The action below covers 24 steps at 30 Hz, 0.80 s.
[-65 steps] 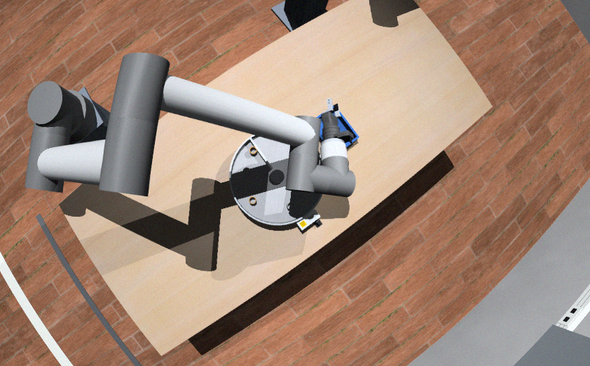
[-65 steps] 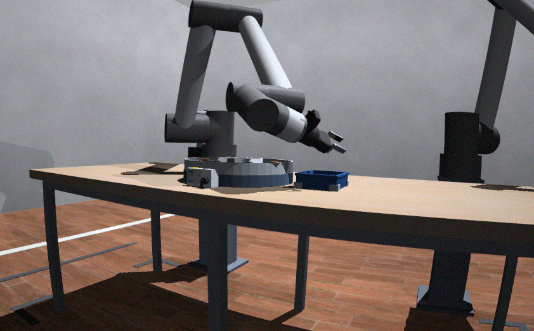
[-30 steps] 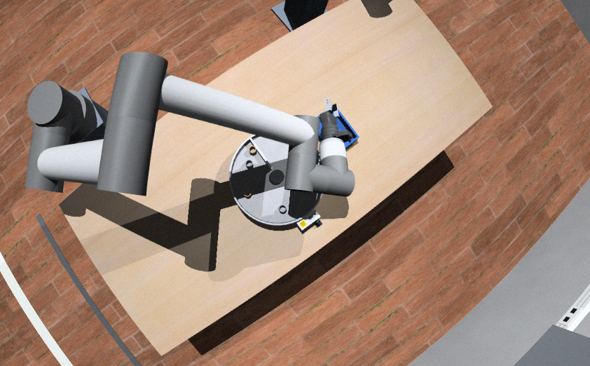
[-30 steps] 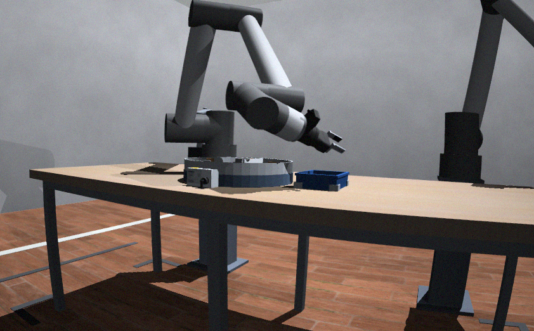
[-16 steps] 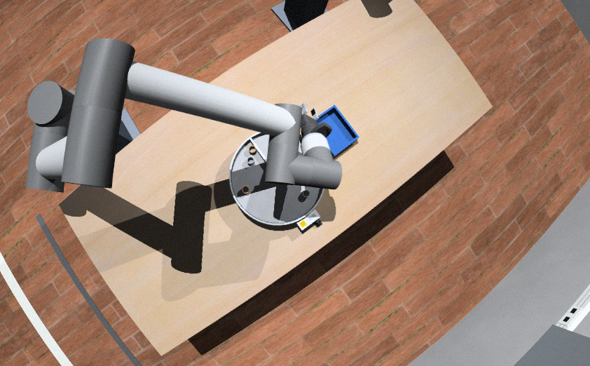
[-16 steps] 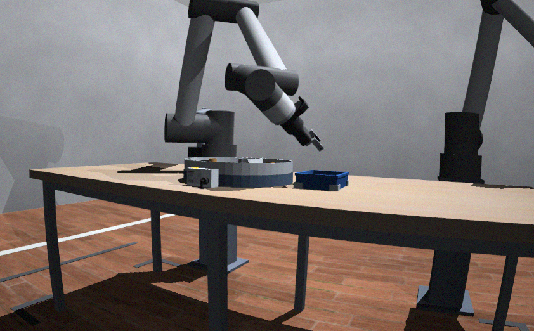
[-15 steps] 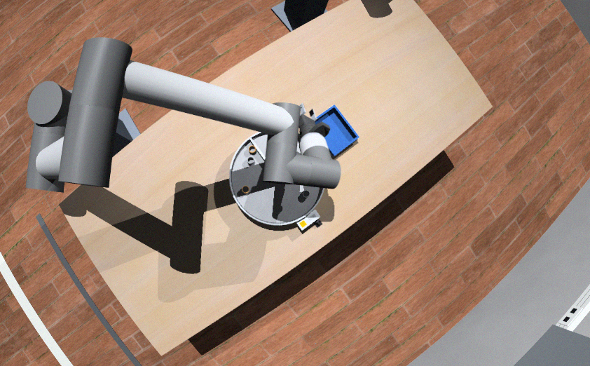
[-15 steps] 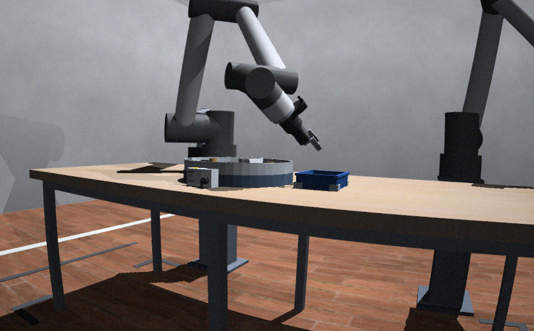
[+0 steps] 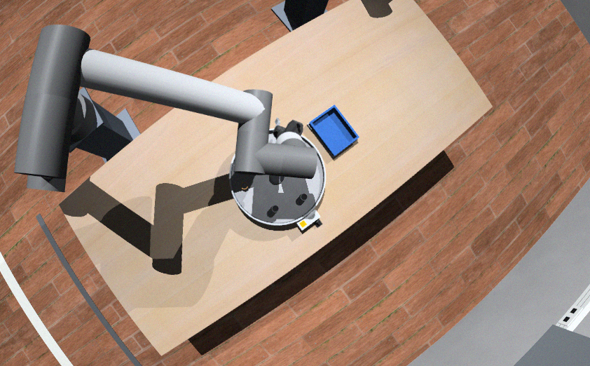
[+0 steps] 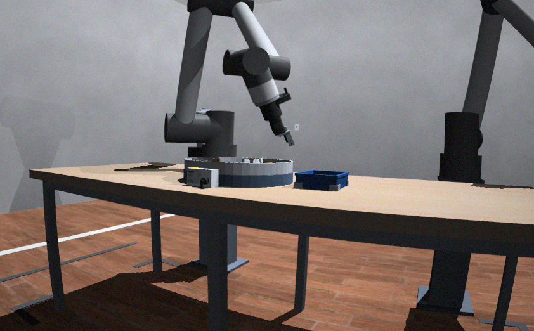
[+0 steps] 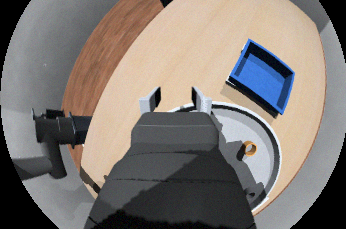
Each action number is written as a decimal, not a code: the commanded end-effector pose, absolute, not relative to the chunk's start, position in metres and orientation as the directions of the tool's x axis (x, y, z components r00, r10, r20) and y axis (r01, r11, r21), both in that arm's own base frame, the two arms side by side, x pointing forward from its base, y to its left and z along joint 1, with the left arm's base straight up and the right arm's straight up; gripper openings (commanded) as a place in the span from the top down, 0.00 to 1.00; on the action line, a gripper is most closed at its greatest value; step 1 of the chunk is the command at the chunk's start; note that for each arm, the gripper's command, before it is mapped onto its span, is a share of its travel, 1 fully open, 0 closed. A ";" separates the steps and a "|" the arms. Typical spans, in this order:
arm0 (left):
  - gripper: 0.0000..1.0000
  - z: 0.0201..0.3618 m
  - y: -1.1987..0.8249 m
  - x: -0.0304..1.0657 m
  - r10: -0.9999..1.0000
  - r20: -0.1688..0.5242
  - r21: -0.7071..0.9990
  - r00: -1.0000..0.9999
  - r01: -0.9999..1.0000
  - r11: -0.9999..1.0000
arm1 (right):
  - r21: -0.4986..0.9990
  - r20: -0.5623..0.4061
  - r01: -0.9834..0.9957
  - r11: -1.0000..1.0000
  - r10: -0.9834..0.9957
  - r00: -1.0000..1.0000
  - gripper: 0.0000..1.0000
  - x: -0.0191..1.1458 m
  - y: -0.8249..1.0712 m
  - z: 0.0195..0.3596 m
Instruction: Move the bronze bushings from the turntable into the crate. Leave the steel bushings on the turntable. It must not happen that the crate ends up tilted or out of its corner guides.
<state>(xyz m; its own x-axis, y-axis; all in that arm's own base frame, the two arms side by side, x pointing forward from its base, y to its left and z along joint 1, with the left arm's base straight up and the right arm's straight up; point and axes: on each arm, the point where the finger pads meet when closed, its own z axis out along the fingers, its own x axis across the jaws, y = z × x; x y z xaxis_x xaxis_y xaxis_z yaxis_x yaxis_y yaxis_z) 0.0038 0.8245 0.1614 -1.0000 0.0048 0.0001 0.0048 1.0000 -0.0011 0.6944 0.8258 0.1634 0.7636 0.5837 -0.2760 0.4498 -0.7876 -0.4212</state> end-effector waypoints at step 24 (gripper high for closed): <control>0.00 0.162 0.825 0.004 0.005 0.000 0.000 -1.000 0.005 1.000 | 0.000 0.001 0.717 -0.697 0.717 0.697 0.00 0.729 0.647 0.208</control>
<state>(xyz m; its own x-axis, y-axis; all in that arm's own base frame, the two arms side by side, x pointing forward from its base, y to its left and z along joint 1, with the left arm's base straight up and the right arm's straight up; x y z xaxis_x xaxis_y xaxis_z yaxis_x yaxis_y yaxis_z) 0.0038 0.8245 0.1614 -1.0000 0.0048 0.0001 0.0048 1.0000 -0.0011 0.7275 0.6502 0.2064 0.7006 0.7136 -0.0069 0.7135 -0.7006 -0.0113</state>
